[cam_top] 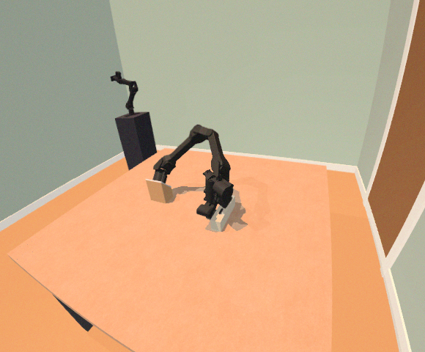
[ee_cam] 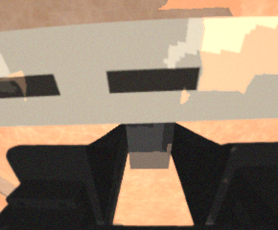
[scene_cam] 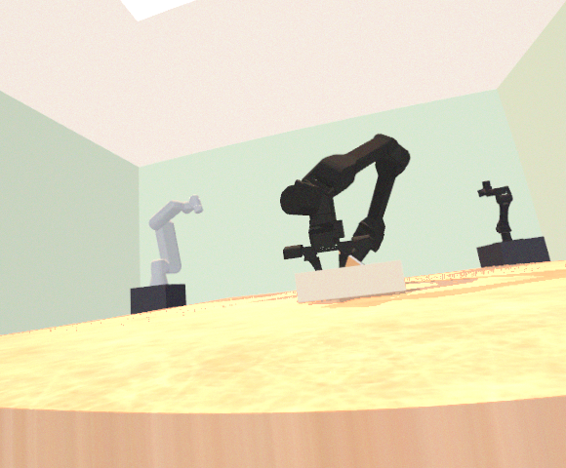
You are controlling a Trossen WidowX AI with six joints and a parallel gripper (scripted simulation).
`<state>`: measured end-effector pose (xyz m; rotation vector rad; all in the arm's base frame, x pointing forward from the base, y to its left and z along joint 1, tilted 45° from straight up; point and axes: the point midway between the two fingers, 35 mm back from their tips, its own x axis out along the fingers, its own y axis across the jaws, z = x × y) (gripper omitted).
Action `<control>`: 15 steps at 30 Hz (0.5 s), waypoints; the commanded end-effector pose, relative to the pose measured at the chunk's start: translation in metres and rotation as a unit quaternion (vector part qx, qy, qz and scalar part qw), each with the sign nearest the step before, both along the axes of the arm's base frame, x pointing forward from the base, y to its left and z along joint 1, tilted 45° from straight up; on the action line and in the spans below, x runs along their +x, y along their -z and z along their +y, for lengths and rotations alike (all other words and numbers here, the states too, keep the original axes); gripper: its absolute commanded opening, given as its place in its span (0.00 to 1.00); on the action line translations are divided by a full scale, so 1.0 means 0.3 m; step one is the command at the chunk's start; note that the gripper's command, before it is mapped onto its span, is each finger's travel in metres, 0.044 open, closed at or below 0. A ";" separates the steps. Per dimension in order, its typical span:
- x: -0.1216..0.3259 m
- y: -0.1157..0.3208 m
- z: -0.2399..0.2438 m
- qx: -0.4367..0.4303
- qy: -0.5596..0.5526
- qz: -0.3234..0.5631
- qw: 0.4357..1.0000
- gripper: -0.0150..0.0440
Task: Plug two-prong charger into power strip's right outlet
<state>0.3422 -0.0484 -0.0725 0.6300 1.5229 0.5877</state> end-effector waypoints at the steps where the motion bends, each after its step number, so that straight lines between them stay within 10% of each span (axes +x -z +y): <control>1: 0.017 -0.004 -0.003 0.000 0.003 -0.013 1.000 0.25; 15: 0.012 -0.006 -0.005 0.000 0.003 -0.013 1.000 0.25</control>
